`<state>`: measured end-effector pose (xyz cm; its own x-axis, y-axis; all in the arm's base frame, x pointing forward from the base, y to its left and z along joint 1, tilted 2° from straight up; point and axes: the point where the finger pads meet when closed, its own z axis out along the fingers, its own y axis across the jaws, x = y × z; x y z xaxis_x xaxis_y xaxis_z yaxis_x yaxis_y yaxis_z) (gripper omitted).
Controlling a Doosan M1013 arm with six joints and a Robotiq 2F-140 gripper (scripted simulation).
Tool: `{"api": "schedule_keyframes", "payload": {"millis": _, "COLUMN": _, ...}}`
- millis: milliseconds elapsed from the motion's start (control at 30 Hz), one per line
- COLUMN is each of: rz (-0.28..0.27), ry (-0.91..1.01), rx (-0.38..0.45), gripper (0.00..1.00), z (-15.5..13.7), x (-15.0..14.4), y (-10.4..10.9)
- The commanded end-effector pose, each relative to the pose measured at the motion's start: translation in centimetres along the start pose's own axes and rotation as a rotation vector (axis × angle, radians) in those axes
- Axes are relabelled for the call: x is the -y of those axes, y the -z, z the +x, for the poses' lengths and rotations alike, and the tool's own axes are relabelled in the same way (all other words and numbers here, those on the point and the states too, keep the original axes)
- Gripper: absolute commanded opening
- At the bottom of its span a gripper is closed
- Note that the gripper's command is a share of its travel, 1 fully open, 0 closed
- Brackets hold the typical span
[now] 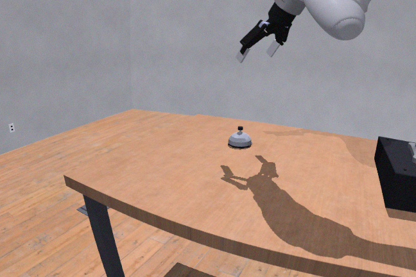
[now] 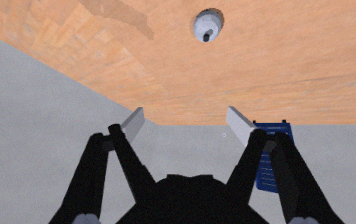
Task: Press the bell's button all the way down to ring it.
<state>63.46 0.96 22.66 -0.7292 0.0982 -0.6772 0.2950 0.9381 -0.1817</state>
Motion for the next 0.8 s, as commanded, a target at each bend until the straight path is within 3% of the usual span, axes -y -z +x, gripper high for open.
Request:
{"api": "schedule_keyframes", "payload": {"millis": 0, "rz": 0.000, "ry": 0.000, "rx": 0.000, "gripper": 1.00, "z": 0.0, "x": 0.0, "y": 0.0}}
{"api": "schedule_keyframes", "payload": {"millis": 600, "rz": 0.003, "ry": 0.001, "rx": -0.007, "gripper": 1.00, "z": 0.0, "x": 0.1, "y": -0.2}}
{"api": "schedule_keyframes", "payload": {"millis": 700, "rz": 0.030, "ry": 0.015, "rx": -0.085, "gripper": 1.00, "z": 0.6, "x": 0.6, "y": -2.1}}
{"api": "schedule_keyframes", "payload": {"millis": 767, "rz": 0.049, "ry": 0.036, "rx": -0.198, "gripper": 1.00, "z": 1.7, "x": 0.9, "y": -4.4}}
